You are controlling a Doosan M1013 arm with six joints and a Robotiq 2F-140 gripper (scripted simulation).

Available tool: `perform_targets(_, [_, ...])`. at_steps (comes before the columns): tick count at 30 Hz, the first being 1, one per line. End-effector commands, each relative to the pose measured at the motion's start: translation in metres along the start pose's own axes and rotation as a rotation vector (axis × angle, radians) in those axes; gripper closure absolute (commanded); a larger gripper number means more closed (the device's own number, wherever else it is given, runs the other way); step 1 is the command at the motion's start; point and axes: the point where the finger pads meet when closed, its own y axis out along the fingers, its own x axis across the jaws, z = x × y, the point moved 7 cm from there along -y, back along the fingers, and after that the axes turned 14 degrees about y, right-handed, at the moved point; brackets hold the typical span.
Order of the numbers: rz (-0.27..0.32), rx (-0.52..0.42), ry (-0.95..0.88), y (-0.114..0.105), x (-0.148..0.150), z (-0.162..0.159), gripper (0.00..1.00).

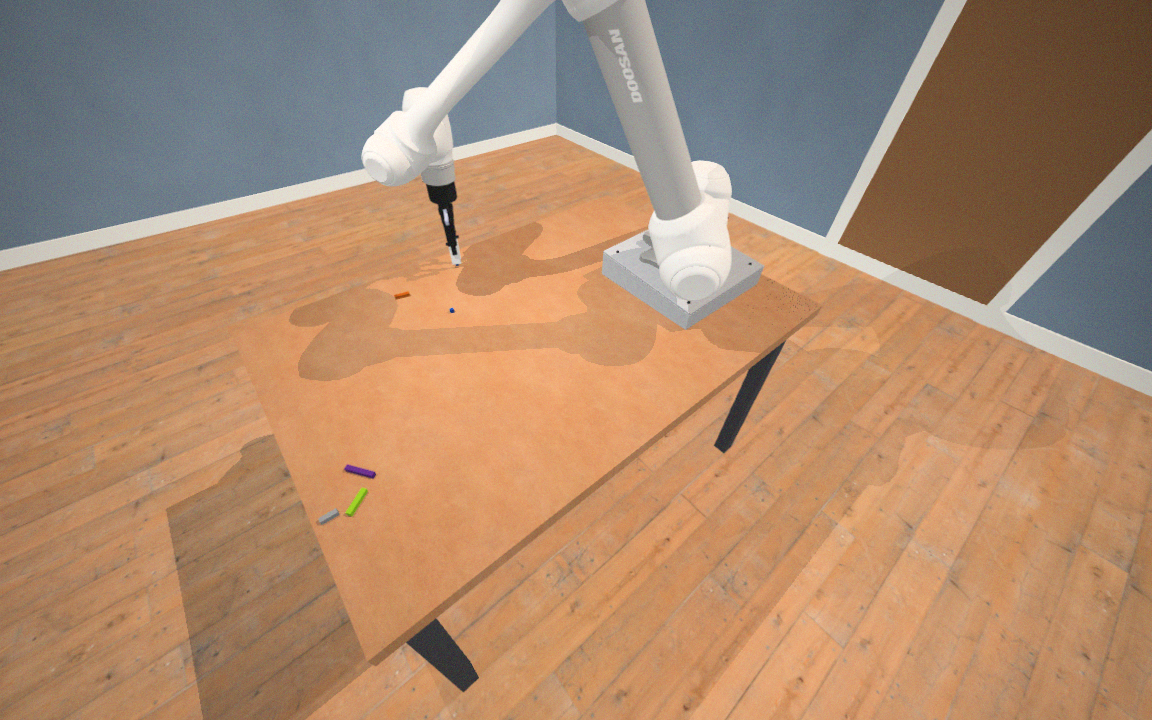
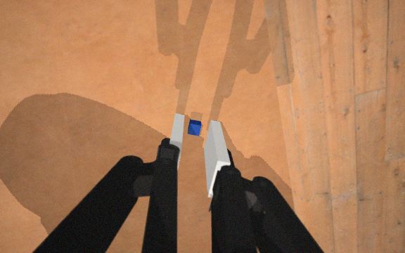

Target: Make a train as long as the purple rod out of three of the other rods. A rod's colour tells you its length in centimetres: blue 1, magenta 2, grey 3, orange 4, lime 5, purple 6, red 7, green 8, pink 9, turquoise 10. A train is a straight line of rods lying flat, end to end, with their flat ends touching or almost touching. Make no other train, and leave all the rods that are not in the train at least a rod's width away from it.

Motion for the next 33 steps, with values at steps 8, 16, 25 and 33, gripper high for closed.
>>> perform_targets(8, [0.000, 0.000, 0.000, 0.010, 0.000, 0.000, 0.77])
perform_targets(16, [0.000, 0.000, 0.000, 0.013, 0.000, 0.000, 0.77])
perform_targets(25, [0.000, 0.000, 0.000, 0.013, 0.000, 0.000, 0.77])
perform_targets(33, [0.000, 0.000, 0.000, 0.013, 0.000, 0.000, 0.77])
